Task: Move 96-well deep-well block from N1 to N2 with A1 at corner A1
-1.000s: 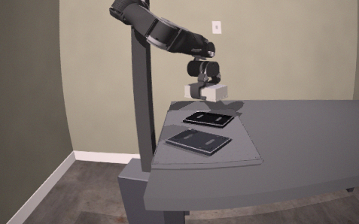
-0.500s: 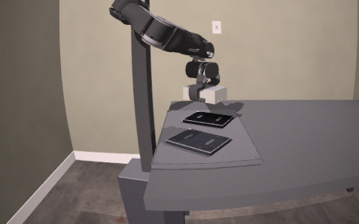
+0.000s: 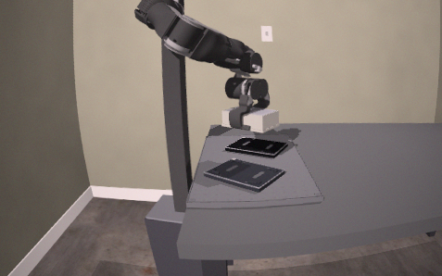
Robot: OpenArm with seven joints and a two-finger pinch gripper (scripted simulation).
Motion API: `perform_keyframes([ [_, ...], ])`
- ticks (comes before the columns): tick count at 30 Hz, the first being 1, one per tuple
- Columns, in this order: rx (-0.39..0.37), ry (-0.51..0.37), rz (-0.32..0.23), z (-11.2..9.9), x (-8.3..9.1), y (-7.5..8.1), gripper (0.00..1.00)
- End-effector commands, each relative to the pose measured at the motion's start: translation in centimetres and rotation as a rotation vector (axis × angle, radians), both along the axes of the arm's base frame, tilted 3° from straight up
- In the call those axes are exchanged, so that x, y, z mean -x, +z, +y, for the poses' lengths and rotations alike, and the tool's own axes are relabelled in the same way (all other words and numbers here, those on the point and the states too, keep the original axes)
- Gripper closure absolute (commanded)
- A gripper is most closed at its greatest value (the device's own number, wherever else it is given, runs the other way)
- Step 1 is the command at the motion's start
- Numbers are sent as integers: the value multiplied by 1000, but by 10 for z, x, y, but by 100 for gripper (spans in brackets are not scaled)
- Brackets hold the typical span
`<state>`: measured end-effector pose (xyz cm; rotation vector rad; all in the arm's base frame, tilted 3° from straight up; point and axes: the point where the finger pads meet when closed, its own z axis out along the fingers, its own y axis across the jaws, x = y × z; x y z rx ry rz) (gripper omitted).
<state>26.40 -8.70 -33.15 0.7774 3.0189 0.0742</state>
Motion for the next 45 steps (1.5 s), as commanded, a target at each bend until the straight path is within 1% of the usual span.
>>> perform_keyframes([
  [1, -6, 3, -4, 1, -1, 1, 100],
  [6, -6, 3, -4, -39, 2, -2, 100],
  [18, -6, 3, -4, -39, 2, -2, 100],
  [23, -5, 3, -4, -80, 5, -4, 100],
  [35, -5, 3, -4, -80, 5, -4, 100],
  [40, -5, 3, -4, -93, 6, -5, 100],
  [45, -5, 3, -4, -93, 6, -5, 100],
])
